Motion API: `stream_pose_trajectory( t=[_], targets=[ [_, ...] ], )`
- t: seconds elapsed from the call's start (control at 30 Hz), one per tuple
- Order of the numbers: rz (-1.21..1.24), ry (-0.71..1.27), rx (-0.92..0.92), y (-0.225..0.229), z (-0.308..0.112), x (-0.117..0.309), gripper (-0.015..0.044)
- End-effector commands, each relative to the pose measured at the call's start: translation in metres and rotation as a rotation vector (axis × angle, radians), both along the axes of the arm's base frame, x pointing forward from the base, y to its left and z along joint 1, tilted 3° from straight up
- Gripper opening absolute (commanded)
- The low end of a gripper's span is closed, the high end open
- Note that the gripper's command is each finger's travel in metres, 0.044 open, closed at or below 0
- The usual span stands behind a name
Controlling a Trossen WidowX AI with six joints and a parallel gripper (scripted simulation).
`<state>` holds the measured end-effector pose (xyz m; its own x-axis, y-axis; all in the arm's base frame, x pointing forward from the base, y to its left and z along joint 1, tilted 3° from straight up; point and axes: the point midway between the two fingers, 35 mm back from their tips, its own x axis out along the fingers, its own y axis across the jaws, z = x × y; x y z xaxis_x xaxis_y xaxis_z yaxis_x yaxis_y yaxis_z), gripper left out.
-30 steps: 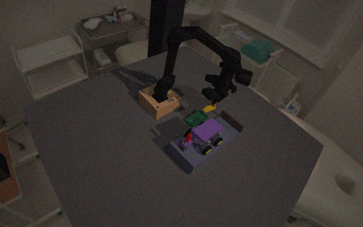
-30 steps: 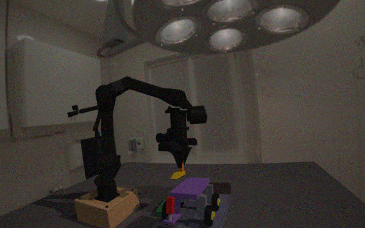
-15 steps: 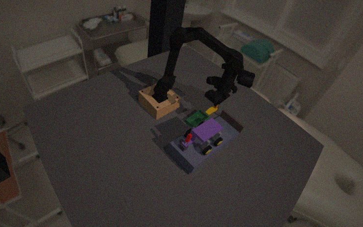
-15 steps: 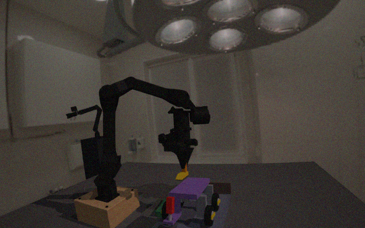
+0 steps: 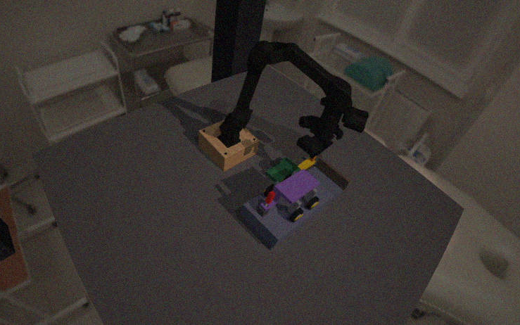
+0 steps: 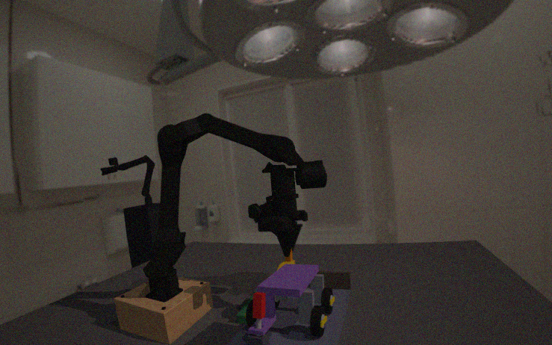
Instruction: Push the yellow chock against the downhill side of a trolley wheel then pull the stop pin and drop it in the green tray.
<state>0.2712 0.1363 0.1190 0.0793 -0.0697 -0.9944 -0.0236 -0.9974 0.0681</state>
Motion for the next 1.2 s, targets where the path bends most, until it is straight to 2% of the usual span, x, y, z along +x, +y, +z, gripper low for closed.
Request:
stream_pose_trajectory(
  t=[0.0, 0.6, 1.17],
  targets=[
    [0.002, 0.009, -0.010, -0.002, -0.012, 0.001, 0.0000],
    [0.002, 0.009, -0.011, -0.007, -0.052, 0.003, 0.0000],
    [0.002, 0.008, -0.012, -0.017, -0.049, 0.004, 0.0000]
  ],
)
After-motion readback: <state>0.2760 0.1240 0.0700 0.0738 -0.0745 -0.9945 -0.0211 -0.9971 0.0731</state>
